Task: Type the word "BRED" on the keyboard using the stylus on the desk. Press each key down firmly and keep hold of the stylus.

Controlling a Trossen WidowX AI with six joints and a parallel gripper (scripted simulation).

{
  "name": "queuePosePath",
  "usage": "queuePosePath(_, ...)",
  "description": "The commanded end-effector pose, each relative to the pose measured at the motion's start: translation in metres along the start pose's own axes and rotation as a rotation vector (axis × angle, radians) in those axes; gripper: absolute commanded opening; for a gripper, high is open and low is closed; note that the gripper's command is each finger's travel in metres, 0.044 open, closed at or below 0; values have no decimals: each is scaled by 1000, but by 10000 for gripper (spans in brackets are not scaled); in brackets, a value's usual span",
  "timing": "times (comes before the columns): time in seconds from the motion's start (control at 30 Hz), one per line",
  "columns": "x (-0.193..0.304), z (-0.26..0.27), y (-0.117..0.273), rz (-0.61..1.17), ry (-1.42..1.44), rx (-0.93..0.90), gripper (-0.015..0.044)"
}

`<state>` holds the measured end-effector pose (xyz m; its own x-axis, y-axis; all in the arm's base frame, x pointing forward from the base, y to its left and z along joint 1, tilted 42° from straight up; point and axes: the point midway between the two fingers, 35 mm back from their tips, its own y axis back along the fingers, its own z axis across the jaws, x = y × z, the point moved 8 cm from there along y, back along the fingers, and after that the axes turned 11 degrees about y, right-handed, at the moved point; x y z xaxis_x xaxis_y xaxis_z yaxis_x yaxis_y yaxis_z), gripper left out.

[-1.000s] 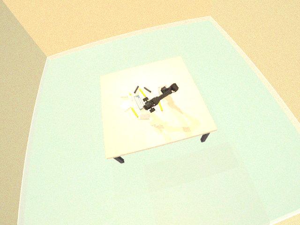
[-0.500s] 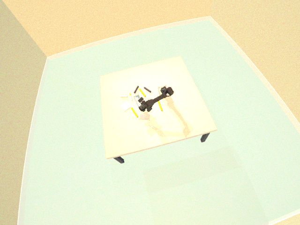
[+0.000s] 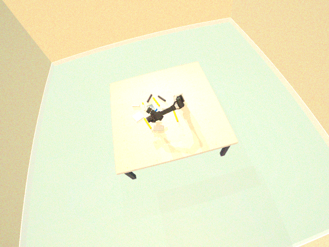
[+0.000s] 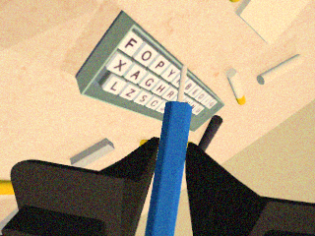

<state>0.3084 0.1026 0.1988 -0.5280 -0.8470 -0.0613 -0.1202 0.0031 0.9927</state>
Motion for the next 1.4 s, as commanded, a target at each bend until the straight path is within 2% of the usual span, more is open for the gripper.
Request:
queuePosePath(0.0, -3, -15, -8, 70, 79, -17, 0)
queuePosePath(0.9, -6, -87, -62, 384, 607, -283, 0)
queuePosePath(1.1, -7, -88, -65, 389, 621, -292, 0)
queuePosePath(1.37, -23, -71, -88, 388, 621, -293, 0)
